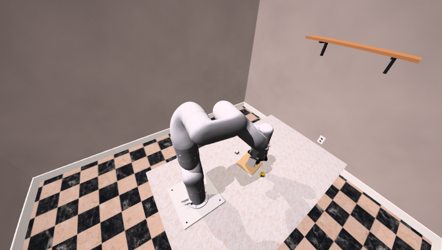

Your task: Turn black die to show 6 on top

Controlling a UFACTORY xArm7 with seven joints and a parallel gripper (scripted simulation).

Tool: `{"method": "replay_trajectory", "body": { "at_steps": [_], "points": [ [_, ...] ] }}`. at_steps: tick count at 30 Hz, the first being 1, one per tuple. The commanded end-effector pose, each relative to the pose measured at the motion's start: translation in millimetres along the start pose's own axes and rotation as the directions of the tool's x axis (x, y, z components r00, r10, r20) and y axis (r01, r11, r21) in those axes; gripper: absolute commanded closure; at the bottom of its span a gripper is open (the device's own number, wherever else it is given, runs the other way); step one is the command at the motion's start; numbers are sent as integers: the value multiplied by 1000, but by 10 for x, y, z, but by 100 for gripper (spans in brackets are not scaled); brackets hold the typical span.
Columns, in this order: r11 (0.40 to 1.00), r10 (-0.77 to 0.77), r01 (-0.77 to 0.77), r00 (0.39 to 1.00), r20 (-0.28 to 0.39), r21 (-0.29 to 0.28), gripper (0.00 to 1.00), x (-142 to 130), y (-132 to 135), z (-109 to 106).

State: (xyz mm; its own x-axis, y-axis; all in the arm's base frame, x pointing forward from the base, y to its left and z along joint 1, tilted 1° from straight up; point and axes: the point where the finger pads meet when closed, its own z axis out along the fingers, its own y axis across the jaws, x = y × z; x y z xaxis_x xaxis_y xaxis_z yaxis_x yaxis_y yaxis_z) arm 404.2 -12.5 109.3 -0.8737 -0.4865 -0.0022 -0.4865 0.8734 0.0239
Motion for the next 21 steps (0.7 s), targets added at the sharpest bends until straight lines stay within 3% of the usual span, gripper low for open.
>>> {"method": "replay_trajectory", "body": {
  "at_steps": [1,14,15,21],
  "points": [
    [985,-172,172,985,10,-6,79,-48,11,-11],
    [887,-462,462,887,11,-3,79,-114,48,-5],
    [845,-535,535,845,11,-2,79,-132,59,-3],
    [753,-658,658,753,10,0,79,-164,78,1]
  ]
}}
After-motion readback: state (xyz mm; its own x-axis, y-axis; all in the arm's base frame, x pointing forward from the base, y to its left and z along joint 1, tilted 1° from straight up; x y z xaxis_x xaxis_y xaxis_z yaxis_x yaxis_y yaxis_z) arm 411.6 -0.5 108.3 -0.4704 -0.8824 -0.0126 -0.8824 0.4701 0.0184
